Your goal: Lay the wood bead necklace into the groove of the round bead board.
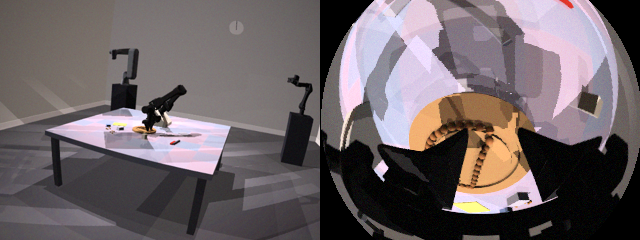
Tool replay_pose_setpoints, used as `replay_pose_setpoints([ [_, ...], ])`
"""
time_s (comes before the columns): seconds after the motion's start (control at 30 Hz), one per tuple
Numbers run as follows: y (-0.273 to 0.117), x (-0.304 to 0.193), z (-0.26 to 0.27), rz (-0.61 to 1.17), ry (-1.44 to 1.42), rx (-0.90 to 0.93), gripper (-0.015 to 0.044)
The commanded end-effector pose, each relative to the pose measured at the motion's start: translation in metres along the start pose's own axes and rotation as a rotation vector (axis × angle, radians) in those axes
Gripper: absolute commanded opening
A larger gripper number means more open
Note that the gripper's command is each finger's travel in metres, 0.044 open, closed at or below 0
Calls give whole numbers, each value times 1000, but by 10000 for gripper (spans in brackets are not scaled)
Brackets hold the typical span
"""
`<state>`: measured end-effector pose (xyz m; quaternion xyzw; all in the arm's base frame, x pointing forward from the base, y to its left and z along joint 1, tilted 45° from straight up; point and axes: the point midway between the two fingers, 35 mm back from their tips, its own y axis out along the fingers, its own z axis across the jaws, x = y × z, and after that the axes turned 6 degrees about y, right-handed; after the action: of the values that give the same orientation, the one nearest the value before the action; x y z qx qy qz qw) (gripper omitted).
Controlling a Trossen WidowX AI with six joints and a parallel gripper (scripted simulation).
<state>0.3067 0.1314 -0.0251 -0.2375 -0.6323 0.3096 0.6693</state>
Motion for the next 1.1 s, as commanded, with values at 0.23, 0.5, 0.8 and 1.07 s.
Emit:
replay_pose_setpoints([
  [0.23,-5,0,2,-3,5,6,440],
  [0.5,-5,0,2,-3,5,6,440],
  [0.8,-5,0,2,-3,5,6,440],
  [1.07,-9,-2,2,-3,33,6,387],
])
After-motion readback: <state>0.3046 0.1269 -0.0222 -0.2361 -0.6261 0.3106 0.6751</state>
